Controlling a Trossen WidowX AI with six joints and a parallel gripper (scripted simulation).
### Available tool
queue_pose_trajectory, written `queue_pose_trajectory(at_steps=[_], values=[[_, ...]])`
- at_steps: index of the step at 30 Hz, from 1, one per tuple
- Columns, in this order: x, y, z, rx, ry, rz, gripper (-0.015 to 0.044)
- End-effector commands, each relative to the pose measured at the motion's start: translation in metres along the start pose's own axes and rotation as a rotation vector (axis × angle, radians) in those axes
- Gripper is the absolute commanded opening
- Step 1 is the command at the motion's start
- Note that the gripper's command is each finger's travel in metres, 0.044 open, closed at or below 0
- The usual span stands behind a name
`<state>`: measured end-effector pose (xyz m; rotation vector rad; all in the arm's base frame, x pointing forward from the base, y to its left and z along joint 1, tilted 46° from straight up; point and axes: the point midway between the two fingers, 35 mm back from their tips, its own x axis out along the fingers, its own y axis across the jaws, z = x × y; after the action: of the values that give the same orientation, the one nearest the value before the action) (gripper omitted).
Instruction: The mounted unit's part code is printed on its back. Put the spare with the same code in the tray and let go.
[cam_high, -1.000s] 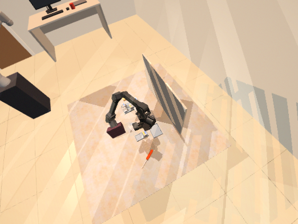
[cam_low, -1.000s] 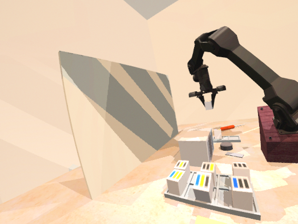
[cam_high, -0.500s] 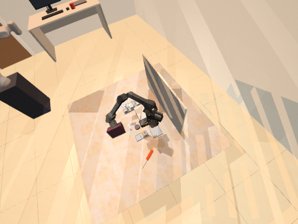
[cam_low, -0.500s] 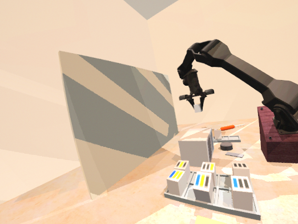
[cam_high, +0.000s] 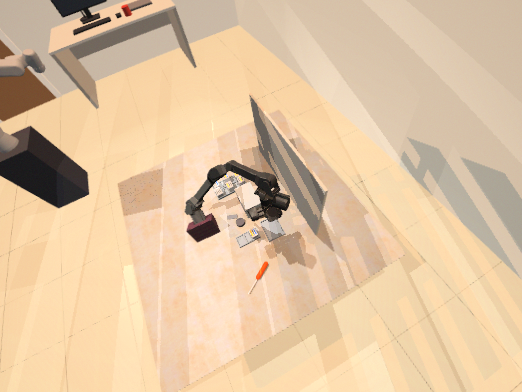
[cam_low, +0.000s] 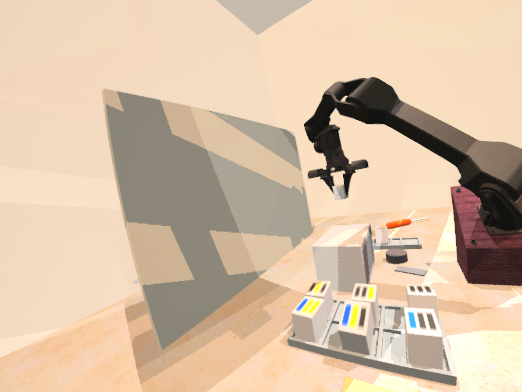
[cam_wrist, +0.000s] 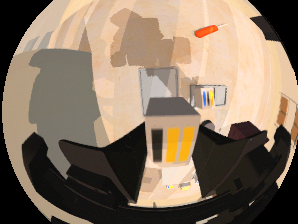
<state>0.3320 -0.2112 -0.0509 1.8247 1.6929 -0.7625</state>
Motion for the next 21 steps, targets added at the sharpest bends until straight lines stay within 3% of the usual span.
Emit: queue_pose_trajectory(at_steps=[1,21], values=[[0.003,0.002,0.000,0.001,0.002,0.006,0.0000],[0.021,0.006,0.001,0.001,0.001,0.007,0.0000]])
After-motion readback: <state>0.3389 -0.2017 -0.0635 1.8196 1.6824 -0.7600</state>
